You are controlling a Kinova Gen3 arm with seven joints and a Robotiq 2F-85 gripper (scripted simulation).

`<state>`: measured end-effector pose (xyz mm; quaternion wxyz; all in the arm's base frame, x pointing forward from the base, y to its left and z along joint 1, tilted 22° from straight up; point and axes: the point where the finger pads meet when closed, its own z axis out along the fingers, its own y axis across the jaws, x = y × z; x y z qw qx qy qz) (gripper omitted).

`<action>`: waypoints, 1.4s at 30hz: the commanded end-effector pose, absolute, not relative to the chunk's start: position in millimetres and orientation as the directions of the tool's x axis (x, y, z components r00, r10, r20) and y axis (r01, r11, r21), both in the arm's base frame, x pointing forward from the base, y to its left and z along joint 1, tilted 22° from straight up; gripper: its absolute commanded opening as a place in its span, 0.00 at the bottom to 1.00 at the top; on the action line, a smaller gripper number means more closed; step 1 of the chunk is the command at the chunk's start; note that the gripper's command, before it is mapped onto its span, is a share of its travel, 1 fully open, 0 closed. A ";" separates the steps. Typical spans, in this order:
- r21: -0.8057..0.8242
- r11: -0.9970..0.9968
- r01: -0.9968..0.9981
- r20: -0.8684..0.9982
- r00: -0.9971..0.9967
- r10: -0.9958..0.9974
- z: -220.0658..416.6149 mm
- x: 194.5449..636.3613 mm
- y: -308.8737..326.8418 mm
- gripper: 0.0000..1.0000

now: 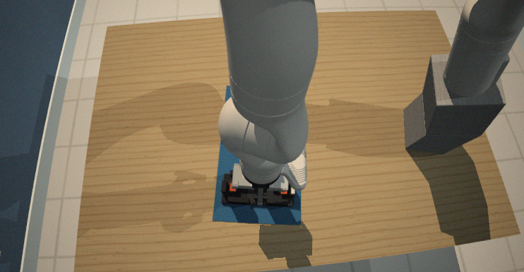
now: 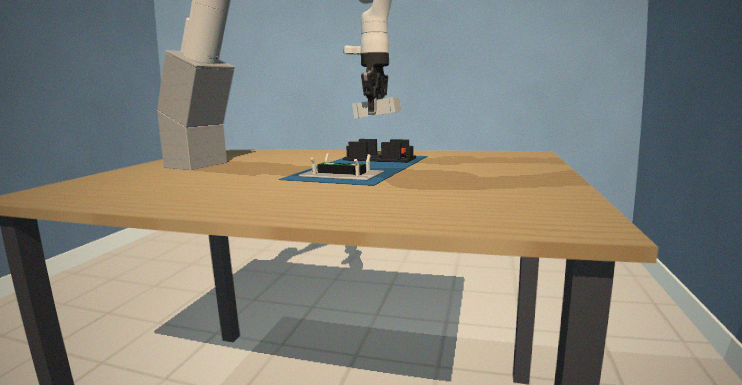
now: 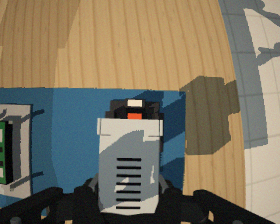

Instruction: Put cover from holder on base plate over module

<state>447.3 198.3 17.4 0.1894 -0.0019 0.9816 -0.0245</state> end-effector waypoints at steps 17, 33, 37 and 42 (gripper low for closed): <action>-0.037 0.999 0.005 -0.380 -0.925 -0.009 6.1 452.8 140.1 0.00; -0.037 0.999 0.005 -0.380 -0.925 -0.009 -5.2 458.1 82.7 0.00; -0.037 0.999 0.005 -0.380 -0.925 -0.009 -5.2 458.1 82.7 0.00; -0.036 0.999 0.003 -0.381 -0.924 -0.011 -9.1 460.1 61.4 0.00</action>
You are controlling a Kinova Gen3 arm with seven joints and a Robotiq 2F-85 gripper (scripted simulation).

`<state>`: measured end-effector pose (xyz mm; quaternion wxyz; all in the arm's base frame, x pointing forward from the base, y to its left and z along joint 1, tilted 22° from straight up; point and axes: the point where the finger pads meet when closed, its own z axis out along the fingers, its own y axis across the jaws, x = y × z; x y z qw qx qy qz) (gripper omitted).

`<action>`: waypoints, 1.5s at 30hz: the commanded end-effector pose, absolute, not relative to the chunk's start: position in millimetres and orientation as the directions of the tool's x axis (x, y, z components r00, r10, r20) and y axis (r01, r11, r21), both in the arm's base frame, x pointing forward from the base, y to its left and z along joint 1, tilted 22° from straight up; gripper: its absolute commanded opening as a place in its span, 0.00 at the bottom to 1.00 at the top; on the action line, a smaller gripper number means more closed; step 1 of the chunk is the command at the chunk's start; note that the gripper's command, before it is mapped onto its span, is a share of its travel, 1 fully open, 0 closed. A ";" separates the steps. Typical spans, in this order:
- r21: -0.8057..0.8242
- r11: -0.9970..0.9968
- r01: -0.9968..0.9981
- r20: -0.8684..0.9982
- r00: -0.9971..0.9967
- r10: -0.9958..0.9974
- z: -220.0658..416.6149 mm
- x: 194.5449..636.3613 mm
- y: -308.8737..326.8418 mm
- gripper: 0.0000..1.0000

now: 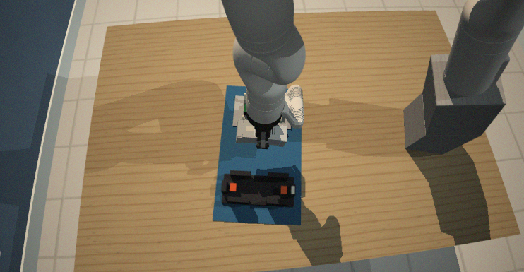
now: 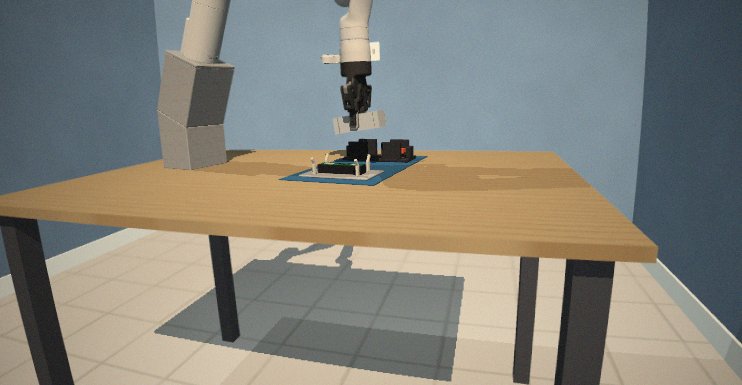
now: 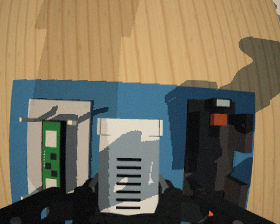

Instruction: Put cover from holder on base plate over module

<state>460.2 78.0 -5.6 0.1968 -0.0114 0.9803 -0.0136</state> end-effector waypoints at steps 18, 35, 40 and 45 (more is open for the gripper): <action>-0.037 0.999 0.003 -0.381 -0.924 -0.011 -22.7 465.6 -0.3 0.00; -0.037 0.999 0.003 -0.382 -0.924 -0.011 -35.6 471.0 -28.2 0.00; -0.037 0.999 0.005 -0.380 -0.925 -0.009 -42.4 473.7 -29.7 0.00; -0.037 0.999 0.005 -0.380 -0.925 -0.009 -42.4 473.7 -29.7 0.00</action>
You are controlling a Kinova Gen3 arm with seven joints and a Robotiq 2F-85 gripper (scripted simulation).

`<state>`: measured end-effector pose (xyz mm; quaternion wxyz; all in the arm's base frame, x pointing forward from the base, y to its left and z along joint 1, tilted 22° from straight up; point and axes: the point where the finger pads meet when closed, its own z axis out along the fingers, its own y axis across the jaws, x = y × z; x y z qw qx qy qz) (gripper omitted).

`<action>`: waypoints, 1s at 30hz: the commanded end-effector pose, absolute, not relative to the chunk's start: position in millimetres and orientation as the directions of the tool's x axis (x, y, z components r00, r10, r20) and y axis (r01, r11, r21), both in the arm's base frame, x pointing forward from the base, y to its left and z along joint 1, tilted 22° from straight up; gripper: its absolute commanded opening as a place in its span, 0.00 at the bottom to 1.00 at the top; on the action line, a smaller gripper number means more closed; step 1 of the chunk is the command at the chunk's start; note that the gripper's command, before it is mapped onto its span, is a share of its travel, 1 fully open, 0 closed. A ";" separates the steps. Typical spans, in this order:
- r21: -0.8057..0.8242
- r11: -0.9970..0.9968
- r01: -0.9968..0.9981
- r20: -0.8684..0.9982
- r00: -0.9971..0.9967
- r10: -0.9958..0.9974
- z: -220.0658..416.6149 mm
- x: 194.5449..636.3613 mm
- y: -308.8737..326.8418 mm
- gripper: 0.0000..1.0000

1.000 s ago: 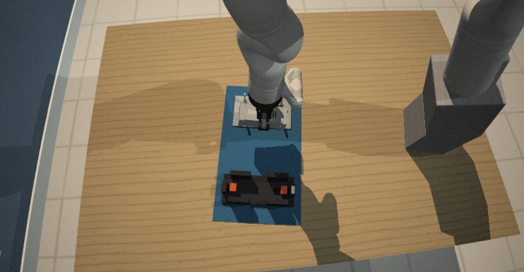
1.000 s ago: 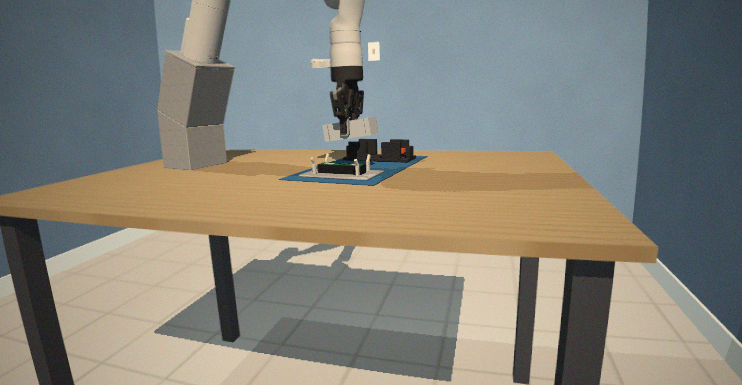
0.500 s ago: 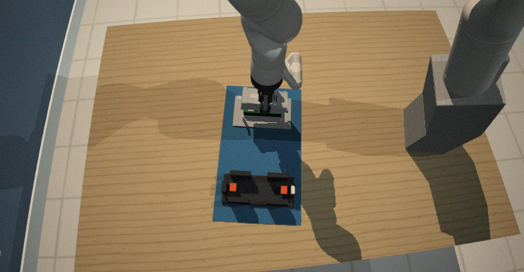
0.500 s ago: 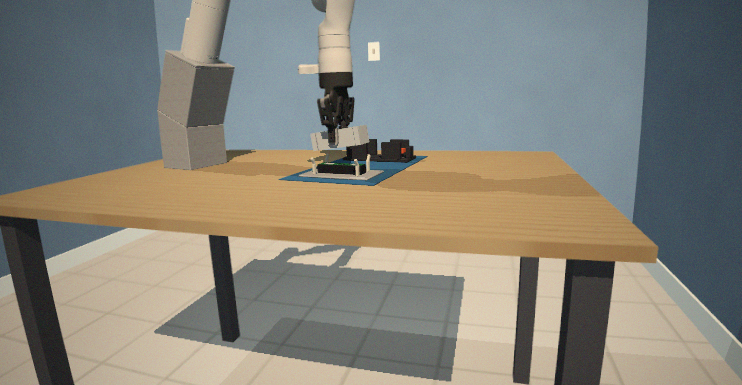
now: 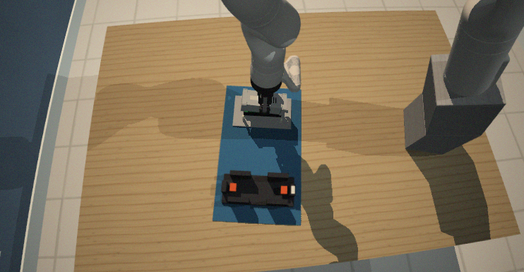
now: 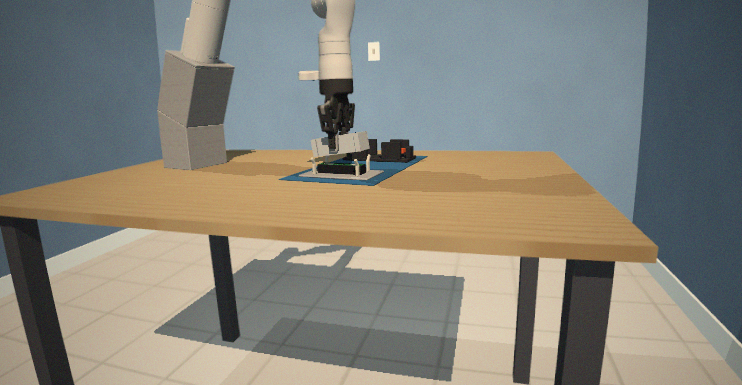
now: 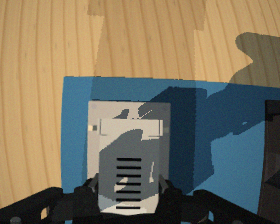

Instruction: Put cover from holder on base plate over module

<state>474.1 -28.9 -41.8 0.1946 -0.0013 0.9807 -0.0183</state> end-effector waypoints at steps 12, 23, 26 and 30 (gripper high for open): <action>-0.037 0.999 0.006 -0.380 -0.925 -0.009 -49.3 476.0 -31.3 0.00; -0.037 0.999 0.005 -0.381 -0.925 -0.009 -48.7 475.9 -31.0 0.00; -0.037 0.999 0.005 -0.381 -0.925 -0.009 -48.5 475.7 -31.1 0.00; -0.037 0.999 0.006 -0.380 -0.925 -0.009 -48.3 475.5 -31.1 0.00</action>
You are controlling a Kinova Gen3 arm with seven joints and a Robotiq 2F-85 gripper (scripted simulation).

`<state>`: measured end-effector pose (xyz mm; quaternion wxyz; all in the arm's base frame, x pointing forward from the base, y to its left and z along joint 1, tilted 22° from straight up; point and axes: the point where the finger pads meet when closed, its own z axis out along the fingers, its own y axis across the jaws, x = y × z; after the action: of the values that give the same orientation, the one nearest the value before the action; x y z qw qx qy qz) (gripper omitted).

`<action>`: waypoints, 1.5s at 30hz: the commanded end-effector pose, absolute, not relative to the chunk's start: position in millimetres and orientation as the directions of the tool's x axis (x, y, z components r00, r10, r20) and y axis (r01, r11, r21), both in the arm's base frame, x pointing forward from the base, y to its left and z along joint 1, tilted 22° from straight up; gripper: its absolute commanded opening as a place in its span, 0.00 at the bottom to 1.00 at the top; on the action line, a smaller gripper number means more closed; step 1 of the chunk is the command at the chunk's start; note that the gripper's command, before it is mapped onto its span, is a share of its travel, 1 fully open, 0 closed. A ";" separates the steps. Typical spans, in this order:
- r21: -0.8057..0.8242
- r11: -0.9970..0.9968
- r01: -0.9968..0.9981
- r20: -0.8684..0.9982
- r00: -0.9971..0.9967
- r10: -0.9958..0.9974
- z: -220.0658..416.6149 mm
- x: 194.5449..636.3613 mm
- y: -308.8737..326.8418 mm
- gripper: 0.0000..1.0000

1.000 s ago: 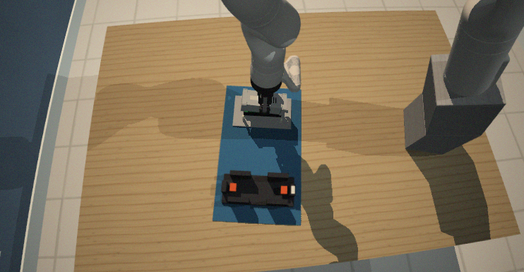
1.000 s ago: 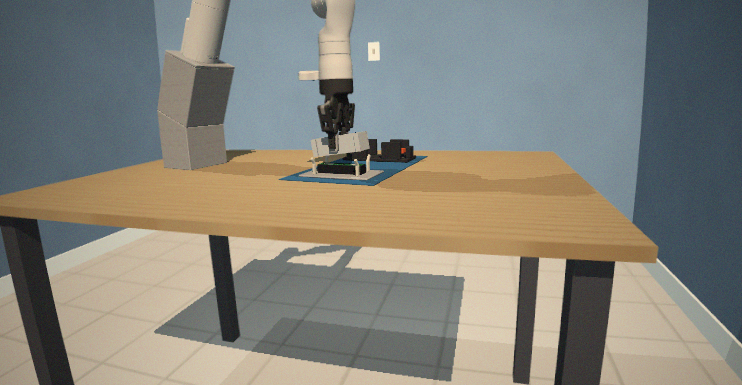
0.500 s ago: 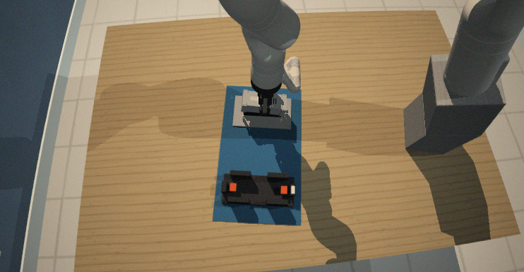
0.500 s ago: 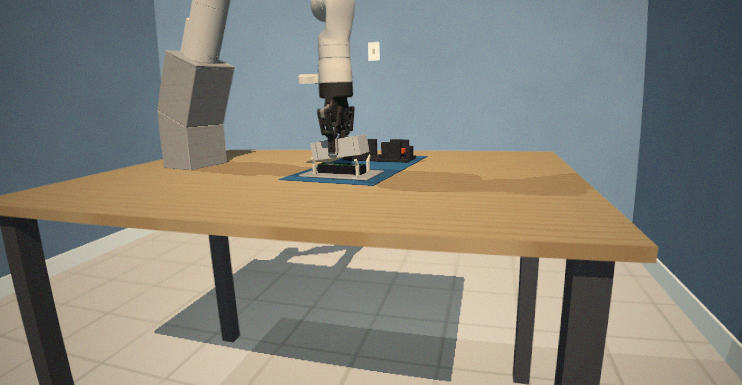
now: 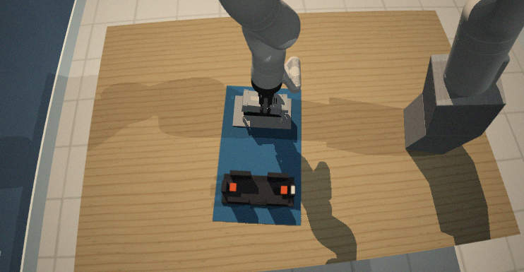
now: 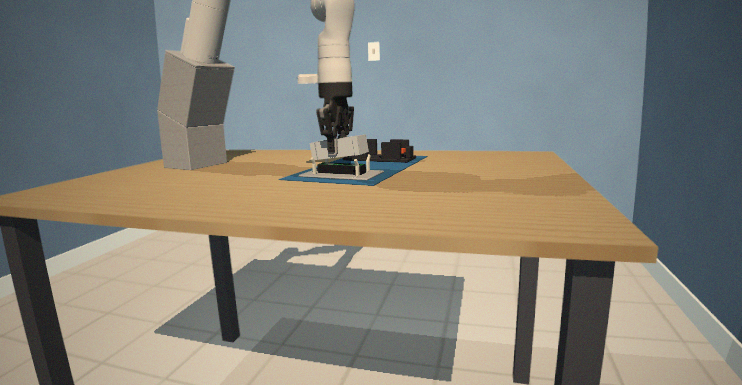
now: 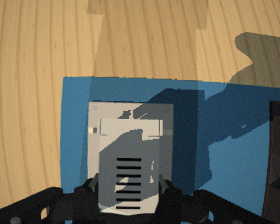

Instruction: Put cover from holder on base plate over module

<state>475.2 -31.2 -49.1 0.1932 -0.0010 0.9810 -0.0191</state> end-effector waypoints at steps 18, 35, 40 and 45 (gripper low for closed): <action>-0.037 0.999 0.006 -0.380 -0.925 -0.009 -47.5 475.4 -30.8 0.00; -0.037 0.999 0.006 -0.380 -0.925 -0.009 -60.3 481.1 -30.9 0.00; -0.037 0.999 0.006 -0.380 -0.925 -0.009 -60.3 481.1 -30.9 0.00; -0.037 0.999 0.006 -0.381 -0.925 -0.009 -59.0 480.7 -30.9 0.00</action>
<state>480.5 -31.0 -60.0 0.1935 -0.0010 0.9809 -0.0190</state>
